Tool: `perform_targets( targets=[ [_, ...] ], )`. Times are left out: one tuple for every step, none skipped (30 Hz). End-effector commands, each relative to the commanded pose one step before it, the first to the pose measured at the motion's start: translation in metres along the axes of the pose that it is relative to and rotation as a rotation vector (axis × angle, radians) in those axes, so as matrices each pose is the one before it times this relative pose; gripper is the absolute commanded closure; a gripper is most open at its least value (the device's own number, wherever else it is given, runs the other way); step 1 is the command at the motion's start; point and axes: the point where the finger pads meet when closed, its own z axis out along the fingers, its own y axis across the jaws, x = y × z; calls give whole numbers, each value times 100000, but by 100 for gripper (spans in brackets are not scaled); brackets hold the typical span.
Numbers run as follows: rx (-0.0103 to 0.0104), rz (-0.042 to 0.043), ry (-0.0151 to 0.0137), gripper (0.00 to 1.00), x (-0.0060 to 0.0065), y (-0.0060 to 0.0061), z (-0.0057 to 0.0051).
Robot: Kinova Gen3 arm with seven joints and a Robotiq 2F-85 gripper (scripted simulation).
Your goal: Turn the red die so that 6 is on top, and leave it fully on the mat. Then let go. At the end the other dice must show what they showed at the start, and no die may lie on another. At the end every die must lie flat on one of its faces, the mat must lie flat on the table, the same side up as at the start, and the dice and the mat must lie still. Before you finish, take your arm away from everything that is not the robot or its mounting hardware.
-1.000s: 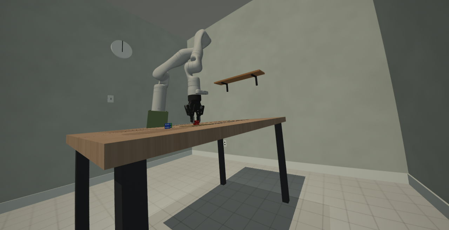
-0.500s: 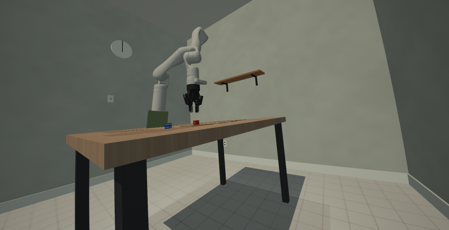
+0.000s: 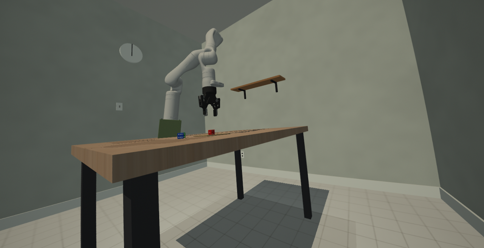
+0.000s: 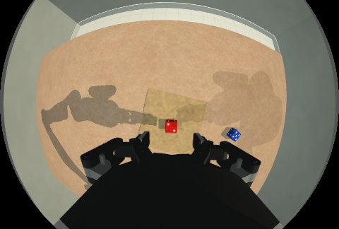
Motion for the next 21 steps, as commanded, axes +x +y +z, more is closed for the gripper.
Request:
perform_targets(
  targets=[
    [62,-57,226,0,69,-36,-81],
    [0,0,0,0,0,0,0],
    [0,0,0,0,0,0,0],
    [0,0,0,0,0,0,0],
    [0,0,0,0,0,0,0],
    [0,0,0,0,0,0,0],
    [0,0,0,0,0,0,0],
    [0,0,0,0,0,0,0],
    [0,0,0,0,0,0,0],
    [0,0,0,0,0,0,0],
    [0,0,0,0,0,0,0],
    [0,0,0,0,0,0,0],
    [0,0,0,0,0,0,0],
    [0,0,0,0,0,0,0],
    [0,0,0,0,0,0,0],
    [0,-8,-1,0,0,0,0],
    [-1,-52,-4,0,-1,0,1],
    [-1,-136,-11,0,-3,1,2],
    [-3,-256,-20,0,-6,2,4],
    [-4,-408,-32,0,-10,3,6],
    [-5,-586,-45,0,-14,4,8]
  ],
)
